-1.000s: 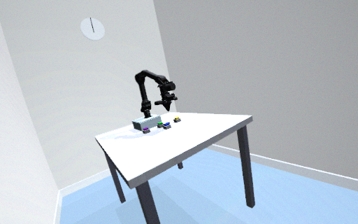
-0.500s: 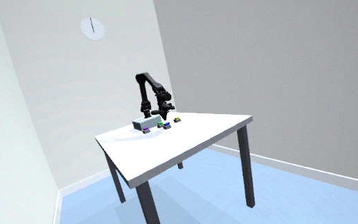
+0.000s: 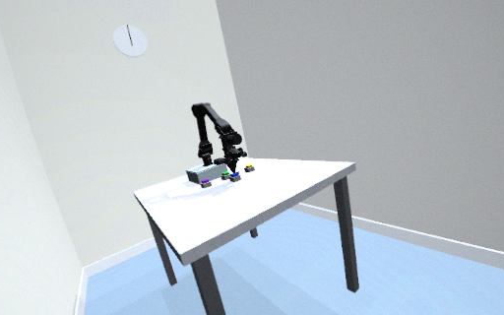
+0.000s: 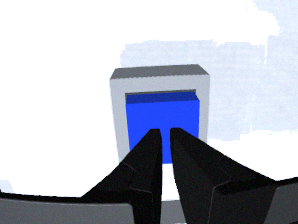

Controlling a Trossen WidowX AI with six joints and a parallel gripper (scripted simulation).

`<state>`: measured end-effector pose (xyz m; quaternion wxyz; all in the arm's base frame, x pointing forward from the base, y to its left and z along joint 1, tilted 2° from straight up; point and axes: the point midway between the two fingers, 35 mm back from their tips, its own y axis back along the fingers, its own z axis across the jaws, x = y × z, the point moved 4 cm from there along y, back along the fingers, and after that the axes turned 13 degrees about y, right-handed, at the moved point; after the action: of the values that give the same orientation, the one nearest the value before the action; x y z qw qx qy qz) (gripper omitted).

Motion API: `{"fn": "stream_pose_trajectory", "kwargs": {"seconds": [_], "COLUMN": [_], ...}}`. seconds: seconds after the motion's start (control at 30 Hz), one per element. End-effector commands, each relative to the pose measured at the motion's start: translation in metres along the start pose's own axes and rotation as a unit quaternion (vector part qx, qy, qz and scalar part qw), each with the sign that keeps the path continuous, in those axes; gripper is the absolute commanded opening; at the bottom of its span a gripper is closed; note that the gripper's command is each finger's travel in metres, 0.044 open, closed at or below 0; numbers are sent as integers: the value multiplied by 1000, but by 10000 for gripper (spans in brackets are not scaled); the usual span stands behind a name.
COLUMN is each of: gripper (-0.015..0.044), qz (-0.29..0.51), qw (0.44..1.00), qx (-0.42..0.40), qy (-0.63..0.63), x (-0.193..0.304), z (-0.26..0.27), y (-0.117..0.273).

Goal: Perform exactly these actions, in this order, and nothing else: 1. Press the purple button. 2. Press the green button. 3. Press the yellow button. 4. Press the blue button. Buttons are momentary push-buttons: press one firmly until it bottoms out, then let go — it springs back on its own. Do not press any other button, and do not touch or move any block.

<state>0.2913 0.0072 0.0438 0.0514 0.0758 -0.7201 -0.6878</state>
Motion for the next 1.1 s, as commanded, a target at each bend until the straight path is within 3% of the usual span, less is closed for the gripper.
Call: {"fn": "stream_pose_trajectory", "kwargs": {"seconds": [0.0, 0.8, 0.93, 1.07], "gripper": [20, 20, 20, 20], "qz": [4, 4, 4, 4], "qw": [1000, 1000, 1000, 1000], "qx": [-1, -1, -1, -1], "qy": [2, 2, 2, 2], "x": [2, 2, 1, 2], "z": [0, 0, 0, 0], "y": [-8, -15, 16, 19]}}
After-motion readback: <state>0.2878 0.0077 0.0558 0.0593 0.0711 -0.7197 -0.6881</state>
